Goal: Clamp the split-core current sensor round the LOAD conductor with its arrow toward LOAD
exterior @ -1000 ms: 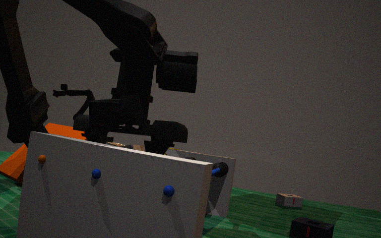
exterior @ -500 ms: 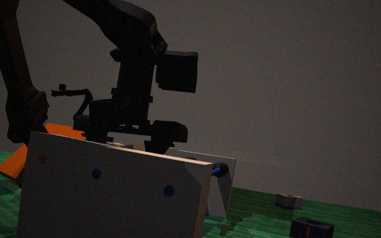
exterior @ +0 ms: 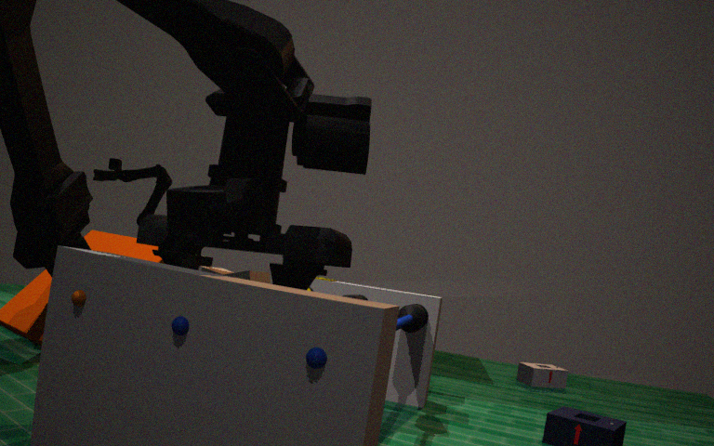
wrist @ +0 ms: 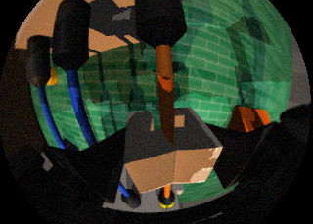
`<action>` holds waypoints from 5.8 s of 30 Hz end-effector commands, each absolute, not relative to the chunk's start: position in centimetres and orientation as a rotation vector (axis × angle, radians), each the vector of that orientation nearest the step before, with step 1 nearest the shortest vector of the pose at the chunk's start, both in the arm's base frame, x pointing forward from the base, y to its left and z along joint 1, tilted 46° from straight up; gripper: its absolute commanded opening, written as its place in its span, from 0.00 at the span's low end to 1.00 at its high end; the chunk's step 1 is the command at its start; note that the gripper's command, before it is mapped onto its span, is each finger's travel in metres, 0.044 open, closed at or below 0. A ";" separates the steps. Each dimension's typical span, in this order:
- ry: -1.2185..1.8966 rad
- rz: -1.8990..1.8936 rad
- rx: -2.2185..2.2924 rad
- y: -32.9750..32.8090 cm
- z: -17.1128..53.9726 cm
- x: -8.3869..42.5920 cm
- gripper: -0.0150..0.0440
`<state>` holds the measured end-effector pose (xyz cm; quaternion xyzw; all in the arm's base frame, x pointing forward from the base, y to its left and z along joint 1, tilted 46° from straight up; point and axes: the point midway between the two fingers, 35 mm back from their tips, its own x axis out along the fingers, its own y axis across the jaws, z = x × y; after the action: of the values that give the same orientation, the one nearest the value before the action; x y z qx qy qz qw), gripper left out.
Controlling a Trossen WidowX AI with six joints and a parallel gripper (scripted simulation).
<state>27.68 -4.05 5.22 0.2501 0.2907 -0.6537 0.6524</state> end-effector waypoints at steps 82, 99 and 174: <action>0.595 -1.300 0.606 -2.9 6.2 27.7 0.29; 0.630 -1.389 0.585 -2.9 6.2 27.4 0.25; 0.614 -1.351 0.593 0.1 9.0 27.0 1.00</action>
<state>27.09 -2.42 6.77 0.2548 0.2822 -0.6232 0.6834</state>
